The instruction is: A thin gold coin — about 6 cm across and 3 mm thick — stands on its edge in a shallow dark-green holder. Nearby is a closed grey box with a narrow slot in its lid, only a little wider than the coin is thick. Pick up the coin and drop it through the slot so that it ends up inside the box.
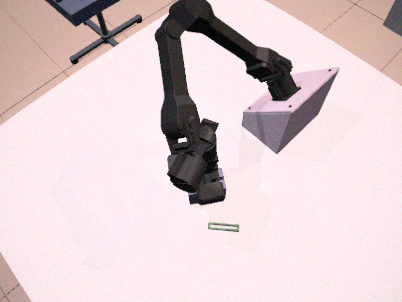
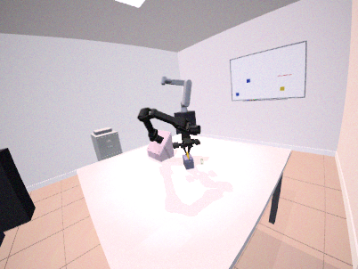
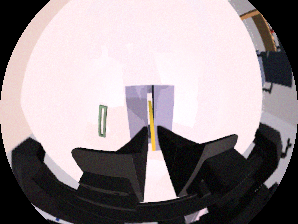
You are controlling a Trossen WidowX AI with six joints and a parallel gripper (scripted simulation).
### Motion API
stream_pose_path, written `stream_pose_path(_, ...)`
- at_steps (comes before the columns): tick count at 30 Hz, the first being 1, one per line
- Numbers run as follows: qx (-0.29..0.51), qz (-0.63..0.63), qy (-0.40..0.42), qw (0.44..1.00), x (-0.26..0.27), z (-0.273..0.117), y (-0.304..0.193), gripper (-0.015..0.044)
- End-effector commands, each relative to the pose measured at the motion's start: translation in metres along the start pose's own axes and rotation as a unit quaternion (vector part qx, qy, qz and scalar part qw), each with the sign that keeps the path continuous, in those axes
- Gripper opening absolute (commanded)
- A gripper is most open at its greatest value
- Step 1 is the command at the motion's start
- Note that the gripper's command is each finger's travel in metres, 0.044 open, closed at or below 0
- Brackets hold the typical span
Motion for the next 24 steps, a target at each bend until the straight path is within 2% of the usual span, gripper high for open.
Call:
stream_pose_path(1, 0.000, 0.000, 0.000, 1.000, 0.000, 0.000, 0.000, 0.0131)
stream_pose_path(3, 0.000, 0.000, 0.000, 1.000, 0.000, 0.000, 0.000, 0.0161)
stream_pose_path(11, 0.000, 0.000, 0.000, 1.000, 0.000, 0.000, 0.000, 0.0161)
stream_pose_path(21, 0.001, -0.002, -0.002, 1.000, 0.000, -0.031, -0.001, 0.0423)
stream_pose_path(24, 0.002, -0.004, -0.007, 1.000, -0.002, -0.058, -0.003, 0.0440)
Point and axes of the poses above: the point midway between the two fingers, 35 mm back from their tips, its own z axis out along the fingers, its own x axis across the jaws, y = z × x, the point moved 3 cm from there along -z, back along the fingers, and after that the axes turned 3 degrees about -z, right-handed, at the moved point
